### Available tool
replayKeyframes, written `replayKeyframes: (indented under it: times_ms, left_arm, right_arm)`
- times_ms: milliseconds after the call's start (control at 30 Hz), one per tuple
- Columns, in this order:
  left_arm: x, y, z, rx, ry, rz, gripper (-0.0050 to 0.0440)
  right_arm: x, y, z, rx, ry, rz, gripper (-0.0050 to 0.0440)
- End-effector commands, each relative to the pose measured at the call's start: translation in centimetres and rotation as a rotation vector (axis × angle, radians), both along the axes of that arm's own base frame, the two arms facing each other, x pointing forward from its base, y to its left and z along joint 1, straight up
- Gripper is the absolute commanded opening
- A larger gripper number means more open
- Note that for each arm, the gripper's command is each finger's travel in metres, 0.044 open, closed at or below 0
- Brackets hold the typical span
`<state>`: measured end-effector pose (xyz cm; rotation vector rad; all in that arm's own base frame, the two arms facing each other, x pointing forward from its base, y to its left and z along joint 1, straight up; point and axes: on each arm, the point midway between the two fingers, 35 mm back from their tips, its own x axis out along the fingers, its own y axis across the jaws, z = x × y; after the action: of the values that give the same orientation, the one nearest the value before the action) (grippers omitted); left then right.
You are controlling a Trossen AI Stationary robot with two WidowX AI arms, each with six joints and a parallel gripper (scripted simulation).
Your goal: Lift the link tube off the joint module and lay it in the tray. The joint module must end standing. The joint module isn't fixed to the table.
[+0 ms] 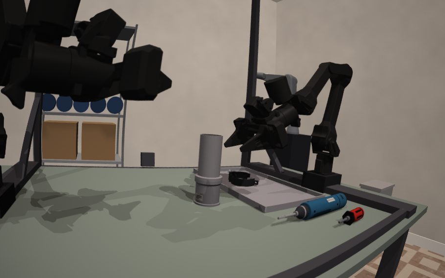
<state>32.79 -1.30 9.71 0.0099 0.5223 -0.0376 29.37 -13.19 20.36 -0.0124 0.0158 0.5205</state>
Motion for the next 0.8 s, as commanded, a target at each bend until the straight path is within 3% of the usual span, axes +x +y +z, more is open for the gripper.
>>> replayKeyframes:
  times_ms: [0,767]
  left_arm:
    - [1.9,0.0,0.2,0.0,-0.024,-0.003,0.0354]
    - [6.8,-0.2,-2.7,-0.001,-0.026,-0.003,0.0354]
  right_arm:
    - [0.0,0.0,0.4,-0.008,-0.008,0.0,0.044]
    - [0.0,0.0,0.4,-0.008,-0.008,0.0,0.044]
